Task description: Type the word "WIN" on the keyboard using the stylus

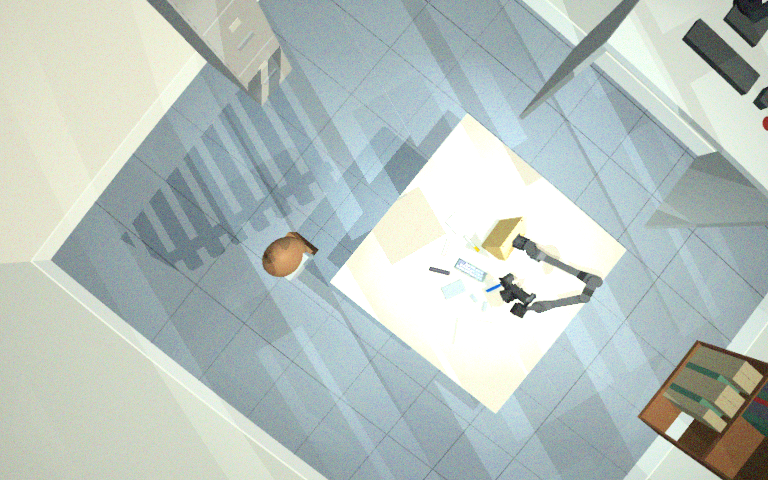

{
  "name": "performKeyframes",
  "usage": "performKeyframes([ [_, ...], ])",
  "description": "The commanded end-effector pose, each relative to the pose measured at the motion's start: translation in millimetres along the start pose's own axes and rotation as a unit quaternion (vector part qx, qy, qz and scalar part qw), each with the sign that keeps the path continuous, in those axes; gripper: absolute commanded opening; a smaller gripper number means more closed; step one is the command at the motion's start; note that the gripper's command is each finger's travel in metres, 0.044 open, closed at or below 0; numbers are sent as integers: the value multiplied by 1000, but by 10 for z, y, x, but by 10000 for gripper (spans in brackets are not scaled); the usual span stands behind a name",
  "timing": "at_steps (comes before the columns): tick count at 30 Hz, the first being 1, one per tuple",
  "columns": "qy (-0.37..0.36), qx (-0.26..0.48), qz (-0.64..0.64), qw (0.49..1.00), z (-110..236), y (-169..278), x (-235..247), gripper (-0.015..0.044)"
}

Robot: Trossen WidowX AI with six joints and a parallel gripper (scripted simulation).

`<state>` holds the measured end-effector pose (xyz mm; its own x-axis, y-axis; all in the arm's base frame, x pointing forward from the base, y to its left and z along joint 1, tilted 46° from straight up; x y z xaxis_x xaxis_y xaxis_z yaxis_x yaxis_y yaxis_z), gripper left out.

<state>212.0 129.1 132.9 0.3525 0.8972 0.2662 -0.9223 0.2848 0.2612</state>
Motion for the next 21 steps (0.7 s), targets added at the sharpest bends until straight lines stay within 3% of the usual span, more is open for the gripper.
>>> performKeyframes([
  [1,-11,104,17,994,-5,-227,16,150],
  [10,-165,309,4,937,-65,-928,-68,150],
  [21,-181,318,0,931,-94,-988,-75,150],
])
Point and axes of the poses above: the point midway between the two fingers, 35 mm back from their tips, its own z axis back along the fingers, its own x axis across the jaws, y = z × x, the point moved 9 cm from there along z, back along the fingers, and after that the axes turned 9 degrees about -z, right-handed, at the moved point
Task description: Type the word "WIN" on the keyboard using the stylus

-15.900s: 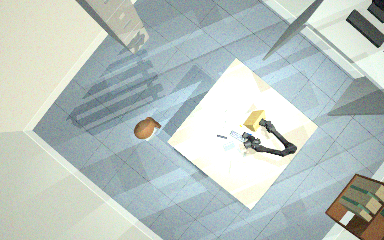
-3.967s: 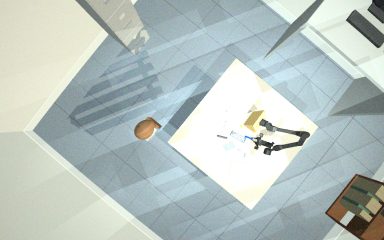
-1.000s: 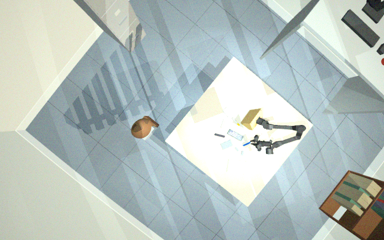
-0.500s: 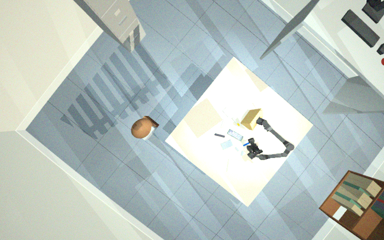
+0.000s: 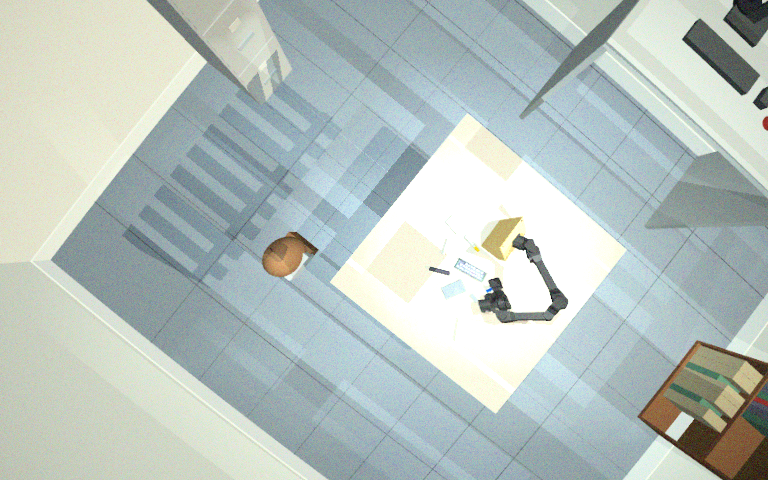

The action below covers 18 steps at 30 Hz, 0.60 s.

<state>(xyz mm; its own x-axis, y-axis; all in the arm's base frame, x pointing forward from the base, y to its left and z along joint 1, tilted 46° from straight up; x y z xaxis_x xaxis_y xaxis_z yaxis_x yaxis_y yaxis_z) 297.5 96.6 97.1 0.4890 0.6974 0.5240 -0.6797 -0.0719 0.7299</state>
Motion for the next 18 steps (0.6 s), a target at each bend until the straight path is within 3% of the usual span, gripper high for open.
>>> performKeyframes([
  [1,-4,0,3,1000,-10,-22,11,150],
  [18,-4,0,3,1000,-159,-103,26,150],
])
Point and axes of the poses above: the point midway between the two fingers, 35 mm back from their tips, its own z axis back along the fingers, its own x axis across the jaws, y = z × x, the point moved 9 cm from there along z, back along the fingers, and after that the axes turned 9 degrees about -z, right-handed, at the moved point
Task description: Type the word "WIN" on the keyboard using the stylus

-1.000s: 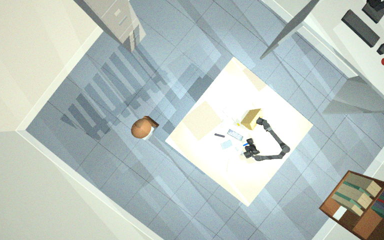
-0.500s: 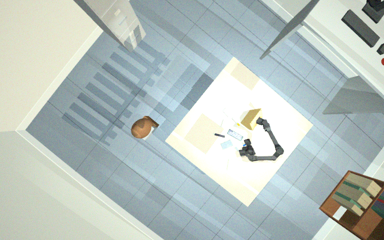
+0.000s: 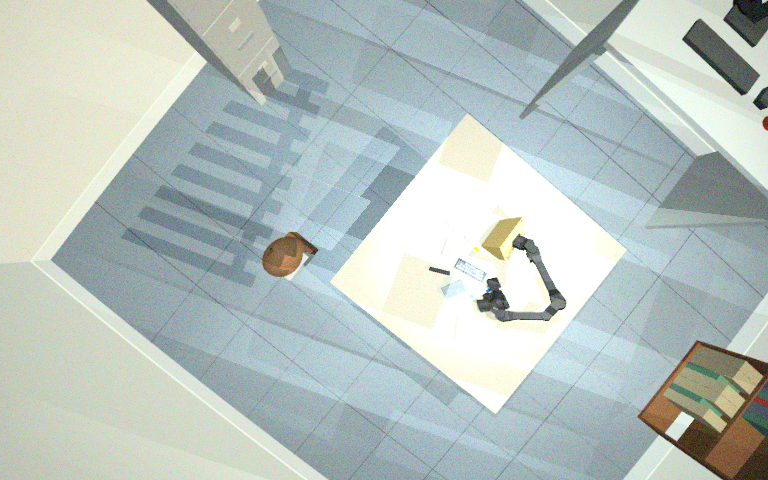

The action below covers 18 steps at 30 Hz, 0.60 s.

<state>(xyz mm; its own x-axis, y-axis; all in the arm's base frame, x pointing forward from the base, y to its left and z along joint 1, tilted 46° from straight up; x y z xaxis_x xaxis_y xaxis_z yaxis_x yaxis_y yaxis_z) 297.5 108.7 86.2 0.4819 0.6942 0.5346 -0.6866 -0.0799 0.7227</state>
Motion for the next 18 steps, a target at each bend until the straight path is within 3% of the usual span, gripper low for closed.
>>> performKeyframes([
  [1,-3,1,-3,1000,-33,-19,-1,150],
  [18,-3,1,-3,1000,-182,-103,13,150],
])
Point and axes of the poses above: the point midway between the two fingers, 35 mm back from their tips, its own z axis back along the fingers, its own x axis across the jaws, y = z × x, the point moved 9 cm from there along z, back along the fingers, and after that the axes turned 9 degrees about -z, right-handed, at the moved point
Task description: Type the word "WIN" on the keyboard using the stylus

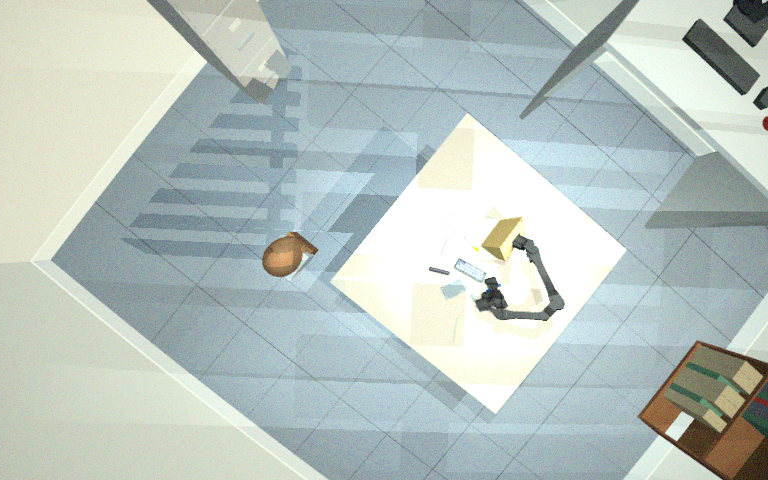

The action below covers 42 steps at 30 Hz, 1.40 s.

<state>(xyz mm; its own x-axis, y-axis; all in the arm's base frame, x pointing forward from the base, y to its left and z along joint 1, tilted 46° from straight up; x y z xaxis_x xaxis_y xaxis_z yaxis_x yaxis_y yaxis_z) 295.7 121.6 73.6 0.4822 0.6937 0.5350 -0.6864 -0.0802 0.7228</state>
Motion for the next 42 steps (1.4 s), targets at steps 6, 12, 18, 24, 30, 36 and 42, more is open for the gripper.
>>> performKeyframes([
  [6,0,0,0,1000,-24,-12,2,71],
  [12,0,0,0,1000,-24,-12,2,0],
  [18,0,0,0,1000,-14,-7,1,0],
  [24,1,-1,-1,1000,239,128,-19,0],
  [30,0,0,-1,1000,406,232,-37,0],
  [36,26,-26,-12,999,351,275,-103,0],
  [42,72,-80,-26,994,306,371,-204,0],
])
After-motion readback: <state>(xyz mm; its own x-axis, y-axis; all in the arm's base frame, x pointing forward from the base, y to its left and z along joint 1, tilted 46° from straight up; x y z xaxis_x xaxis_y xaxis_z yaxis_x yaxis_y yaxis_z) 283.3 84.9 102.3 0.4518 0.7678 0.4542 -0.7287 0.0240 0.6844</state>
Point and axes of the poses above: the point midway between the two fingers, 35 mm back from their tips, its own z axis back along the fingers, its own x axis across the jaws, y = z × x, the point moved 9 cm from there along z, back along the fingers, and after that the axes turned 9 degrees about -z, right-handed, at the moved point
